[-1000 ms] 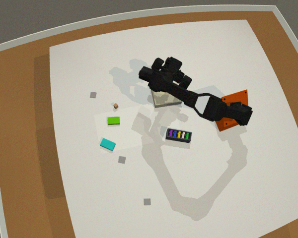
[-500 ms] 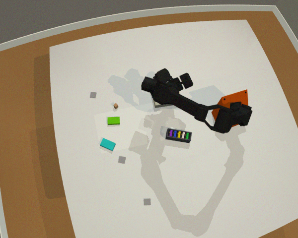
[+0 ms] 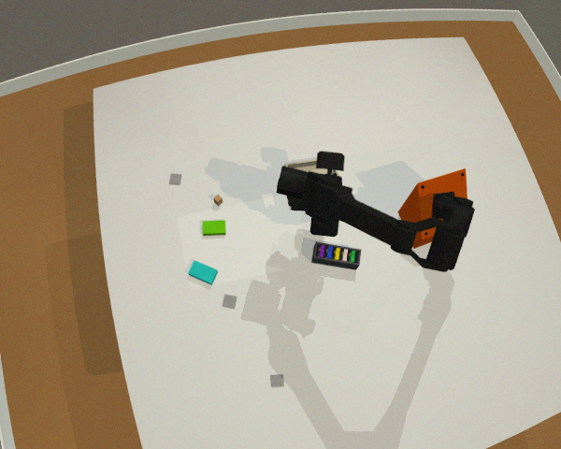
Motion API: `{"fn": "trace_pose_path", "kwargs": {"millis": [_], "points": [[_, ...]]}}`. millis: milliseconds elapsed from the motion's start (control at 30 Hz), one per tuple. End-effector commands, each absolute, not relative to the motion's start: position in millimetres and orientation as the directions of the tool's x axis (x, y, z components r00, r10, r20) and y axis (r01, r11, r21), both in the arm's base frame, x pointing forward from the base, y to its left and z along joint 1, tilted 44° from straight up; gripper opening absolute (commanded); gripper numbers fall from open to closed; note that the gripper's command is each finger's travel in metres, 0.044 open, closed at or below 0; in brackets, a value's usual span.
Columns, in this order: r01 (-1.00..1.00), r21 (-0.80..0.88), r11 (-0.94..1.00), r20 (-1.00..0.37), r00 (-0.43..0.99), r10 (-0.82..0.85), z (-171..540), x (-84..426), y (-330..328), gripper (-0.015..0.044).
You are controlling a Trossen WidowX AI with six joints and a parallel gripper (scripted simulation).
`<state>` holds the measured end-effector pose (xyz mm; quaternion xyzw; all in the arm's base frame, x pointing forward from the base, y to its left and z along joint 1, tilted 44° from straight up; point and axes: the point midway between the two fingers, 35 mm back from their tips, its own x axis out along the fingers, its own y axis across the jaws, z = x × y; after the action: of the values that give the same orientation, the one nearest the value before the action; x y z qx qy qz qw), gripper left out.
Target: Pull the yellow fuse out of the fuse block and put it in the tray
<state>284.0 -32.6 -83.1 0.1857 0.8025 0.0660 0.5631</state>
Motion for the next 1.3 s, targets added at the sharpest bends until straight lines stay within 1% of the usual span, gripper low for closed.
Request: {"fn": "trace_pose_path", "kwargs": {"millis": [0,167,267,300,1267], "points": [[-0.593,0.547,0.591,-0.798,-0.156,0.582,-32,283,25,0.007],[-0.831,0.432,0.351,-0.75,-0.115,0.651,-13,280,45,0.007],[-0.921,0.326,0.213,-0.723,-0.098,0.684,-2,278,55,0.007],[-0.928,0.315,0.2,-0.721,-0.096,0.687,-1,277,56,0.007],[-0.928,0.315,0.201,-0.721,-0.096,0.687,-7,277,65,0.007]]}}
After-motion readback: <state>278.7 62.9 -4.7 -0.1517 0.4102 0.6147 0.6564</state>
